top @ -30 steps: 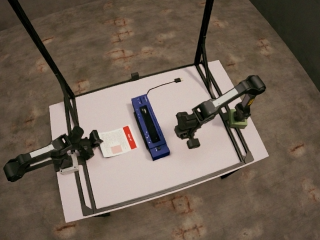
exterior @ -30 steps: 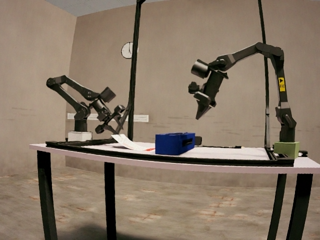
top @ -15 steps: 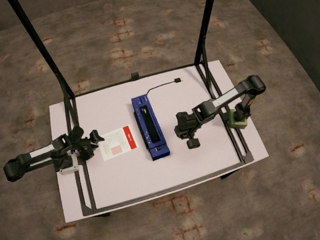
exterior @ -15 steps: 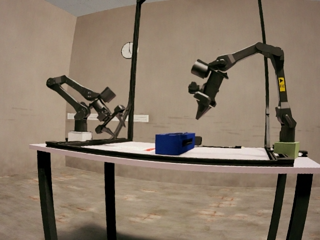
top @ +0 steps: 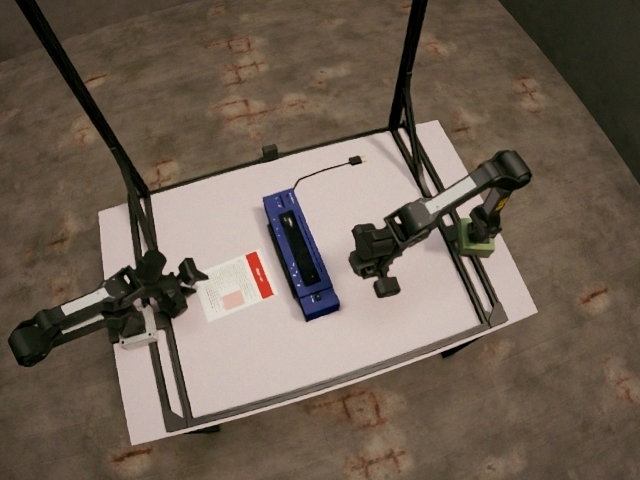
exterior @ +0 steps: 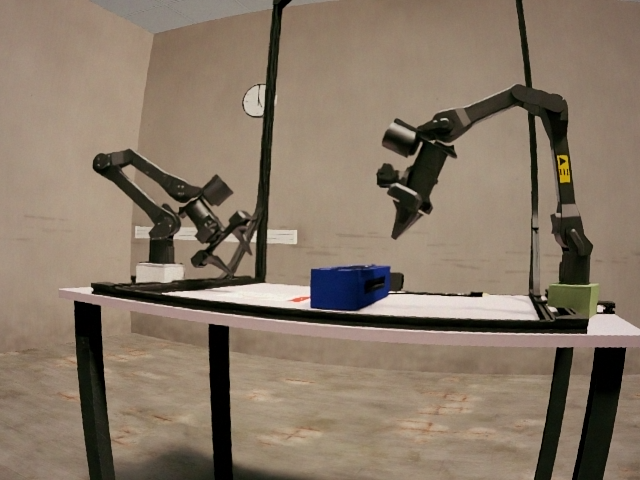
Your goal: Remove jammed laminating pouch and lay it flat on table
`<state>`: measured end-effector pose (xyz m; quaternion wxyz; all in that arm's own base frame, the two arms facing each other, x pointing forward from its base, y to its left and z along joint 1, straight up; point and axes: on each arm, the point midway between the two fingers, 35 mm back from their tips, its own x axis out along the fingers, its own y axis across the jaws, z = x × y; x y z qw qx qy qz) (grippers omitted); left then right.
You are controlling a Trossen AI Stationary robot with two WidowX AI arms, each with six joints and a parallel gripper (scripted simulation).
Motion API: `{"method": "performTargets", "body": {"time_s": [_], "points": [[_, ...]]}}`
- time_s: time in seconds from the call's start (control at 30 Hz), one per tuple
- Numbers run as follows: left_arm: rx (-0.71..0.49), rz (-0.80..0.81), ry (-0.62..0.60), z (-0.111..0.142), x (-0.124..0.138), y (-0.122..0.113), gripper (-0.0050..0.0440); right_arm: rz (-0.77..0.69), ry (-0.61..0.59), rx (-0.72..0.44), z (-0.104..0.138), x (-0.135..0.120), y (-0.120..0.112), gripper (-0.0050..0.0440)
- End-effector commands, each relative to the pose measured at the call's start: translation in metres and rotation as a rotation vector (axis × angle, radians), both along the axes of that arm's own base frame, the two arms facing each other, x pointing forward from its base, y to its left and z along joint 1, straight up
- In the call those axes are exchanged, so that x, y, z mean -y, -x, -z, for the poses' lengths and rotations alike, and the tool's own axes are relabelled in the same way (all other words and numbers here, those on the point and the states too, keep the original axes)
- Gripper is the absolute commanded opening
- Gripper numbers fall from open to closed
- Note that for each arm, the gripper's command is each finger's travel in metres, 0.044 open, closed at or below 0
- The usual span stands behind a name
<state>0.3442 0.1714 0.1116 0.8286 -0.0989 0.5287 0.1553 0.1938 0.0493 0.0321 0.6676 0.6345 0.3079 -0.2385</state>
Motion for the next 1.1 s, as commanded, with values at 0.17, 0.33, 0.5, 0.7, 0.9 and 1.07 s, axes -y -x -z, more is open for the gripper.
{"method": "performTargets", "body": {"time_s": [0.17, 0.33, 0.5, 0.7, 0.9, 1.07], "points": [[0.024, 0.000, -0.013, -0.010, -0.001, -0.002, -0.0050, 0.004, -0.007, 0.016, -0.006, -0.035, -0.004, 0.0342], [0.024, 0.000, -0.013, -0.010, -0.001, -0.002, -0.0050, 0.005, -0.008, 0.017, -0.007, -0.055, -0.005, 0.0342], [0.024, 0.000, -0.013, -0.010, -0.001, -0.002, -0.0050, -0.009, -0.011, 0.010, -0.005, -0.053, -0.001, 0.0342], [0.024, 0.000, -0.013, -0.010, -0.001, -0.002, -0.0050, -0.004, -0.012, 0.013, -0.005, -0.077, -0.003, 0.0342], [0.024, 0.000, -0.013, -0.010, -0.001, -0.002, -0.0050, 0.002, -0.013, 0.016, -0.006, -0.101, -0.004, 0.0342], [0.024, 0.000, -0.013, -0.010, -0.001, -0.002, -0.0050, -0.006, -0.012, 0.010, -0.005, -0.095, -0.001, 0.0342]]}}
